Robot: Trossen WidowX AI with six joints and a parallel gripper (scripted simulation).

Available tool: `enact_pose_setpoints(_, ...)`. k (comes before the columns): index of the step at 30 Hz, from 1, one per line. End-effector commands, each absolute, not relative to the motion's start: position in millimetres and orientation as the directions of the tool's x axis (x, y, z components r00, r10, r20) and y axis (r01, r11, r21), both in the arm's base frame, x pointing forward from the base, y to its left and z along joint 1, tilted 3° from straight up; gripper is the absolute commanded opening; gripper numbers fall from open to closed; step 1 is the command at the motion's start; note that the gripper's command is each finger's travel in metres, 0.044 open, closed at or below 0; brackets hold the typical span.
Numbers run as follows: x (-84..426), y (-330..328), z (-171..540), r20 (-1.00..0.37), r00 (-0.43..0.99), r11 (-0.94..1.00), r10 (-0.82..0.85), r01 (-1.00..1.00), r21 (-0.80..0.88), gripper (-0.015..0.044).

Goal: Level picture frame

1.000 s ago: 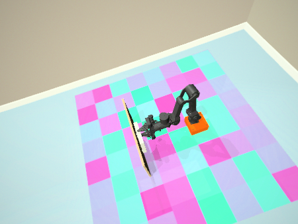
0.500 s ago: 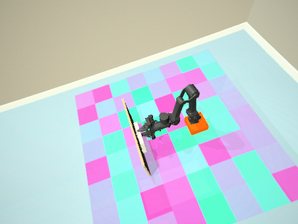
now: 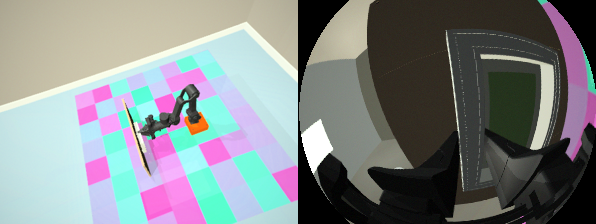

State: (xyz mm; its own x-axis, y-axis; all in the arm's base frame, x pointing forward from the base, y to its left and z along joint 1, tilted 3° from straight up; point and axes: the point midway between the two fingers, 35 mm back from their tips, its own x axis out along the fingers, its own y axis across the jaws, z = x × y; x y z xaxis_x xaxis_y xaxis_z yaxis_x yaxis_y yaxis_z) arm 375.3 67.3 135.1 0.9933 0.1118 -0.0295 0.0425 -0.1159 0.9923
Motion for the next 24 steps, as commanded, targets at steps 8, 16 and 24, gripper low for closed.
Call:
enact_pose_setpoints(8,375.4,67.8,135.5,-0.029,0.993,-0.112,0.114,0.042,0.993,0.0)
enact_pose_setpoints(16,375.4,67.4,136.1,-0.029,0.993,-0.112,0.114,0.042,0.993,0.0)
enact_pose_setpoints(24,375.5,66.9,138.4,-0.029,0.993,-0.112,0.114,0.042,0.993,0.0)
